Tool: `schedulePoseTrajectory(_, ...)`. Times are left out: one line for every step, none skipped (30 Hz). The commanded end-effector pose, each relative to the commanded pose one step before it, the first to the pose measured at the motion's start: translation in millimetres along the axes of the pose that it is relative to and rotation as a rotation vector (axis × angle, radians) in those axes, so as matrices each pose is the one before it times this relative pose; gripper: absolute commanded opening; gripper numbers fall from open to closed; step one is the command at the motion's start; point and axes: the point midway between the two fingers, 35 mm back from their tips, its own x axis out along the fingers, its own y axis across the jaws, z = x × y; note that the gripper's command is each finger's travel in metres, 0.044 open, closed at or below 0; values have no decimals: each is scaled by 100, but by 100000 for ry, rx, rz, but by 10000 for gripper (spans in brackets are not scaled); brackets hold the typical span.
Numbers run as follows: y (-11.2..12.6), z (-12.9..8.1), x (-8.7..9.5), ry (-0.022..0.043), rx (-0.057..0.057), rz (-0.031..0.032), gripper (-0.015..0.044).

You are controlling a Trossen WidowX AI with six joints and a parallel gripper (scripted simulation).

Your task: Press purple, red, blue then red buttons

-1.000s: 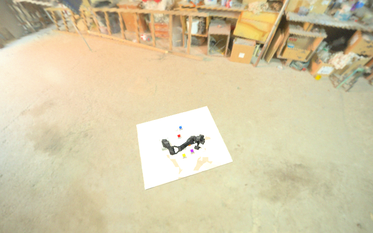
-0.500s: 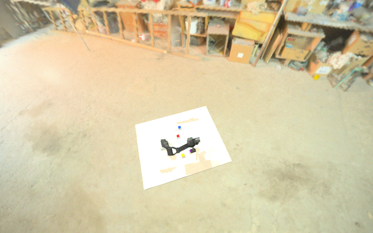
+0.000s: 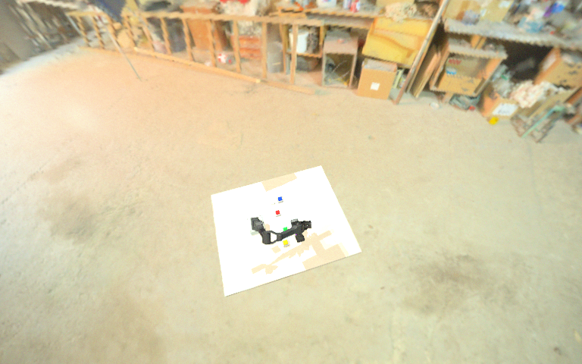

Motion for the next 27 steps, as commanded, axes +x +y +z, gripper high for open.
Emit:
schedulePoseTrajectory(129,328,-10,-1560,-470,235,85)
schedulePoseTrajectory(0,0,0,0,0,0,59)
schedulePoseTrajectory(0,0,0,0,0,0,32)
schedulePoseTrajectory(0,0,0,0,0,0,20)
schedulePoseTrajectory(0,0,0,0,0,0,20)
schedulePoseTrajectory(0,0,0,0,0,0,20)
schedulePoseTrajectory(0,0,0,0,0,0,20)
schedulePoseTrajectory(0,0,0,0,0,0,20)
schedulePoseTrajectory(0,0,0,0,0,0,20)
schedulePoseTrajectory(0,0,0,0,0,0,20)
schedulePoseTrajectory(0,0,0,0,0,0,20)
schedulePoseTrajectory(0,1,27,0,0,0,20)
schedulePoseTrajectory(1,4,80,1,1,1,20)
schedulePoseTrajectory(1,6,133,1,1,1,20)
schedulePoseTrajectory(1,7,163,1,1,1,20)
schedulePoseTrajectory(1,6,163,1,1,0,20)
schedulePoseTrajectory(1,5,163,1,1,-1,20)
schedulePoseTrajectory(0,4,163,1,0,-2,20)
schedulePoseTrajectory(0,3,163,1,0,-4,20)
schedulePoseTrajectory(0,2,163,1,0,-5,20)
schedulePoseTrajectory(-1,1,162,1,0,-6,20)
schedulePoseTrajectory(-1,0,162,1,-1,-7,20)
schedulePoseTrajectory(-1,-1,162,1,-1,-8,20)
schedulePoseTrajectory(-1,-2,162,1,-1,-9,20)
schedulePoseTrajectory(-2,-3,162,1,-1,-10,20)
schedulePoseTrajectory(-2,-4,162,1,-2,-11,20)
schedulePoseTrajectory(-2,-5,161,1,-2,-12,20)
